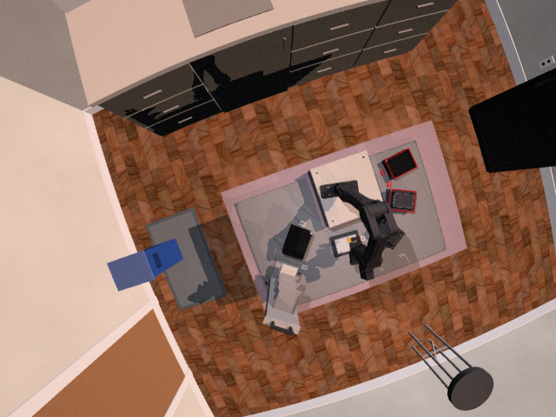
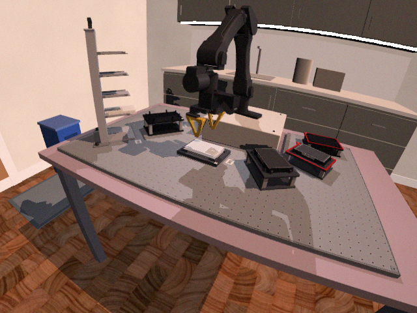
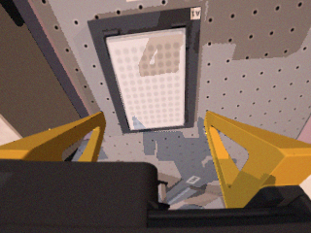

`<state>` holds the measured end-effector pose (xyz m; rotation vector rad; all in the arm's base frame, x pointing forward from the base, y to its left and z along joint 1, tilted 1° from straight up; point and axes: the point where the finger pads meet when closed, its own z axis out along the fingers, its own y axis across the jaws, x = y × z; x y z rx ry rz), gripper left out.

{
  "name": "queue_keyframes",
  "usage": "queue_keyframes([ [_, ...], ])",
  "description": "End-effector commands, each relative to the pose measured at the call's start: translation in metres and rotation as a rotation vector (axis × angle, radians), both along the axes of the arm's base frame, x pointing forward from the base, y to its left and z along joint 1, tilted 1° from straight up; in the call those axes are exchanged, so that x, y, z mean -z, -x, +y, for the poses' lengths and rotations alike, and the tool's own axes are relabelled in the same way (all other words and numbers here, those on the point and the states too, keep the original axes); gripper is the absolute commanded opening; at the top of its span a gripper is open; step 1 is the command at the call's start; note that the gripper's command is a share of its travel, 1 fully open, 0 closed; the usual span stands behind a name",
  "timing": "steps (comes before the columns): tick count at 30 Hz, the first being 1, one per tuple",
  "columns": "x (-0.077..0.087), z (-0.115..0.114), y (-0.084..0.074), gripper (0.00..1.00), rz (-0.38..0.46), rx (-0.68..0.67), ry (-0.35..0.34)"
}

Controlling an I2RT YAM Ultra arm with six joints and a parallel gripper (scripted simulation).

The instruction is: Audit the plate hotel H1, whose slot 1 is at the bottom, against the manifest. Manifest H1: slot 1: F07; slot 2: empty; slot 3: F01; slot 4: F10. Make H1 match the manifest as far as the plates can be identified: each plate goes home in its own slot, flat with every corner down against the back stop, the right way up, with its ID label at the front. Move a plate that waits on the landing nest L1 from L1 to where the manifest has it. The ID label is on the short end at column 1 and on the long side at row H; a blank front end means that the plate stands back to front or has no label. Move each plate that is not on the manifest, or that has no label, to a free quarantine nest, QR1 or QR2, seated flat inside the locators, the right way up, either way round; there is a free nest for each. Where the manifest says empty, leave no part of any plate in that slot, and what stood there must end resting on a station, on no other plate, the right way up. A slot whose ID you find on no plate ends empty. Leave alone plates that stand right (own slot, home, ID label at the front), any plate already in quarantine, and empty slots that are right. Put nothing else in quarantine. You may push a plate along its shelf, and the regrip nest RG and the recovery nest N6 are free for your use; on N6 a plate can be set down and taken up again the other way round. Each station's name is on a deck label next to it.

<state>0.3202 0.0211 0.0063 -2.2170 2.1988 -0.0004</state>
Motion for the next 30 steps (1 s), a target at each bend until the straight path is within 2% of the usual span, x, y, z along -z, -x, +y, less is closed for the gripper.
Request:
queue_keyframes([
  [1,-0.0030,0.0001,0.0006,1.00,0.001,0.096,-0.002],
  [3,-0.0030,0.0001,0.0006,1.00,0.001,0.096,-0.002],
  [30,-0.0030,0.0001,0.0006,1.00,0.008,0.596,-0.009],
])
